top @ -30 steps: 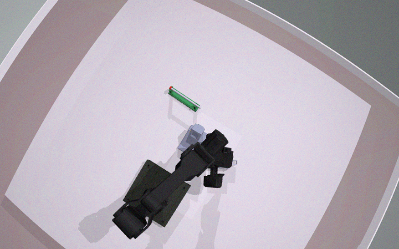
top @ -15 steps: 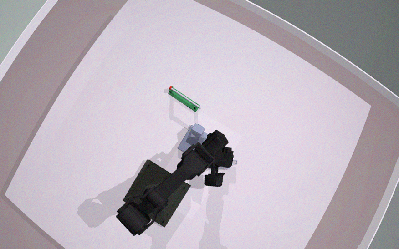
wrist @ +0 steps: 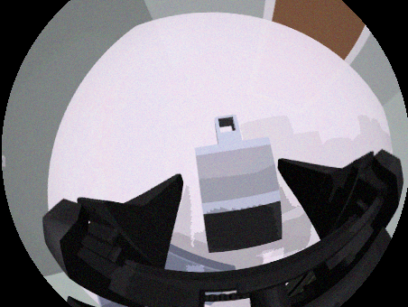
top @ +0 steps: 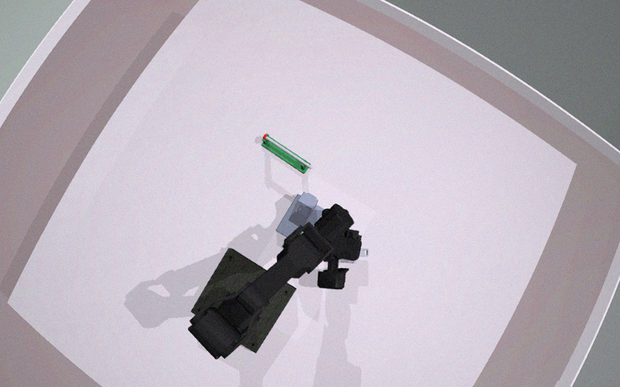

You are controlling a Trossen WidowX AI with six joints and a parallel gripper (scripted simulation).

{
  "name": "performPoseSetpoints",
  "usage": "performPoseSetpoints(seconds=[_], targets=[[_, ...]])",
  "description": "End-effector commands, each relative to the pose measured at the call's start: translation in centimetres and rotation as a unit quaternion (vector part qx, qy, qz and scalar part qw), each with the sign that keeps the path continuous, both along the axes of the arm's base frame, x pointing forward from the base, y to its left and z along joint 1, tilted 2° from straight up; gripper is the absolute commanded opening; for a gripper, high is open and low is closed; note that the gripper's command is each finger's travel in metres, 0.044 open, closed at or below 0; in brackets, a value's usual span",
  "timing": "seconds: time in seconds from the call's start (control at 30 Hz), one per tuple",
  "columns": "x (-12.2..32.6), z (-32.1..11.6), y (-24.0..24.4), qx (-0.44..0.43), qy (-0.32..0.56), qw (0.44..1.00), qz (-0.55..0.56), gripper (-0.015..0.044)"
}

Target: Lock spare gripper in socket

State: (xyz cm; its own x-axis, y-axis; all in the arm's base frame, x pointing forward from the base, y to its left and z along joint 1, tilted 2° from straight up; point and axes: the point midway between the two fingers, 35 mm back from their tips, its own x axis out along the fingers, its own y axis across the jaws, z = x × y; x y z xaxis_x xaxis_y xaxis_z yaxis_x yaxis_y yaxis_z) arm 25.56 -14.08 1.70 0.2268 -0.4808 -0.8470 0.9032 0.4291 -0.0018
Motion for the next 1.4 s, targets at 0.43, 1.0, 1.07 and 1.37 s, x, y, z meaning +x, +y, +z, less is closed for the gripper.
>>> performPoseSetpoints(seconds=[0.43,1.0,1.07,1.37], targets=[[-0.3,-1.7,0.1,0.001,0.005,1.000,0.003,0.0335],[0.2,0.2,0.0,0.001,0.004,1.000,0.003,0.0006],[0.3,1.1,0.0,0.001,0.004,1.000,0.003,0.0000],[0.5,5.3,0.0,0.001,0.004,1.000,0.003,0.0000]])
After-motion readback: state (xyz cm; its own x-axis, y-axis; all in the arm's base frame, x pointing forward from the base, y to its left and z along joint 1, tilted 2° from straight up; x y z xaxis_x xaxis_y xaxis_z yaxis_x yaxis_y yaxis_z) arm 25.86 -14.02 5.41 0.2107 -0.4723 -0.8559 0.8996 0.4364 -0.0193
